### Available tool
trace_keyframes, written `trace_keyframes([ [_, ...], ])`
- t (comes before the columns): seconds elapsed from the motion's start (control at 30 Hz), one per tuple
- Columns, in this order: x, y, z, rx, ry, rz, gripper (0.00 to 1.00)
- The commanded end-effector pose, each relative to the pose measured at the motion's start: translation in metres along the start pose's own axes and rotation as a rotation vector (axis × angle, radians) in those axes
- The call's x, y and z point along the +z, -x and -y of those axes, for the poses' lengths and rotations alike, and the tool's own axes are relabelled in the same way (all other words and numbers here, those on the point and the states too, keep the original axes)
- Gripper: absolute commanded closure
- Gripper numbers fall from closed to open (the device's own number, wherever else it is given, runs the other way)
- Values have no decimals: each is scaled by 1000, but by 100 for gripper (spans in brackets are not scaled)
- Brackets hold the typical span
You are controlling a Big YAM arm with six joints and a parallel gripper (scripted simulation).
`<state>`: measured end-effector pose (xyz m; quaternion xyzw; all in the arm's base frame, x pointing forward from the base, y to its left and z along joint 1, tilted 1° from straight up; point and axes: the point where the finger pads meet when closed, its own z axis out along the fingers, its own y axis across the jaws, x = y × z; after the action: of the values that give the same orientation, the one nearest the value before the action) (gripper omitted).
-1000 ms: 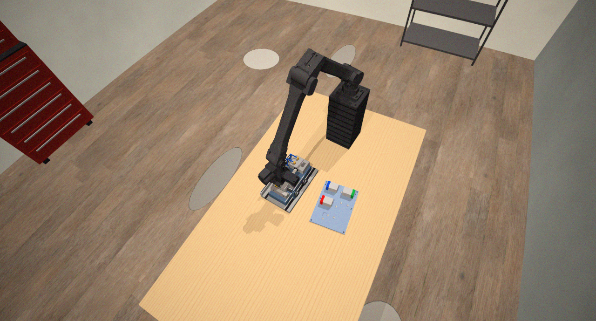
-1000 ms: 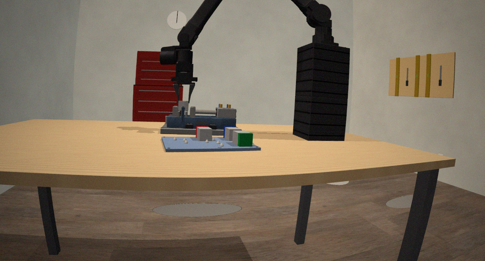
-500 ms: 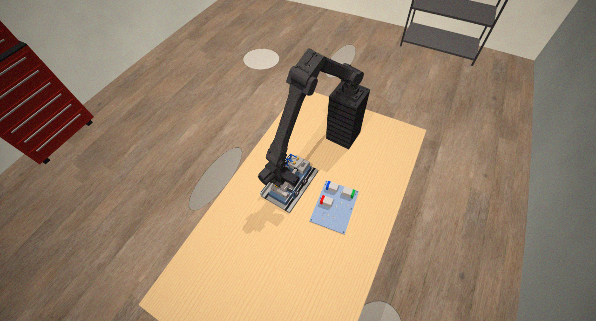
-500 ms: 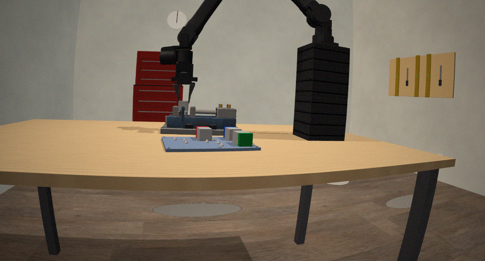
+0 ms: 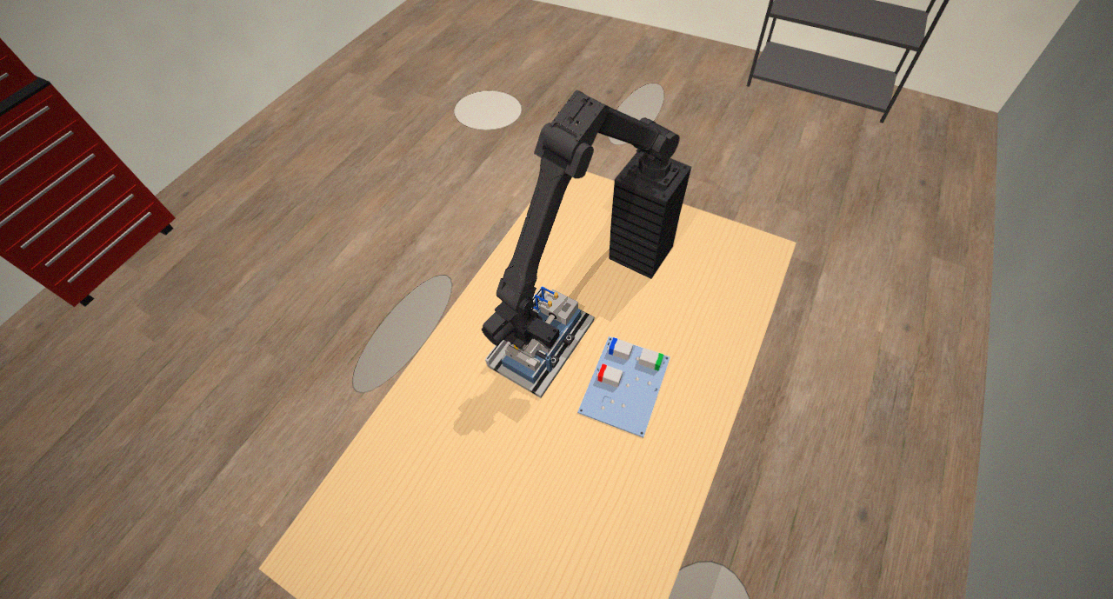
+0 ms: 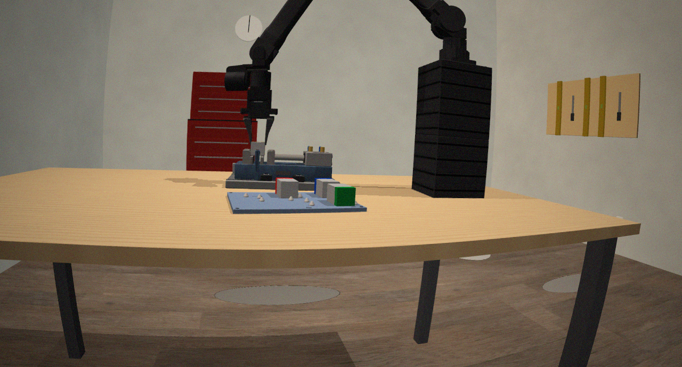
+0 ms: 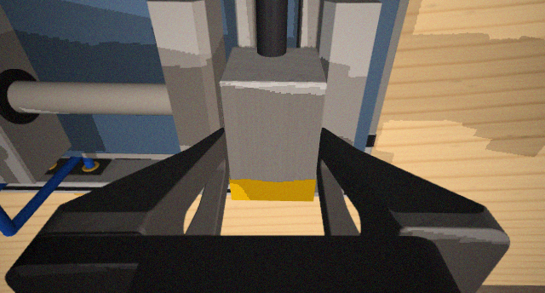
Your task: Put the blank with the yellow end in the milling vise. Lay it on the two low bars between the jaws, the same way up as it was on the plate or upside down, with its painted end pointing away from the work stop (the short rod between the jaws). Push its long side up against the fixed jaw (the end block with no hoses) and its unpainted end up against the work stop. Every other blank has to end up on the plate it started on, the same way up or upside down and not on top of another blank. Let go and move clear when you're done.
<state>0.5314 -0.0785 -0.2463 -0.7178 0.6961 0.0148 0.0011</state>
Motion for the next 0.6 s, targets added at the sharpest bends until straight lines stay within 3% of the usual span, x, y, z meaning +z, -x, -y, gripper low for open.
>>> trace_keyframes([
  [0.0,-19,3,34,-2,-55,-7,100],
  [0.57,-24,3,37,-2,-63,-8,100],
])
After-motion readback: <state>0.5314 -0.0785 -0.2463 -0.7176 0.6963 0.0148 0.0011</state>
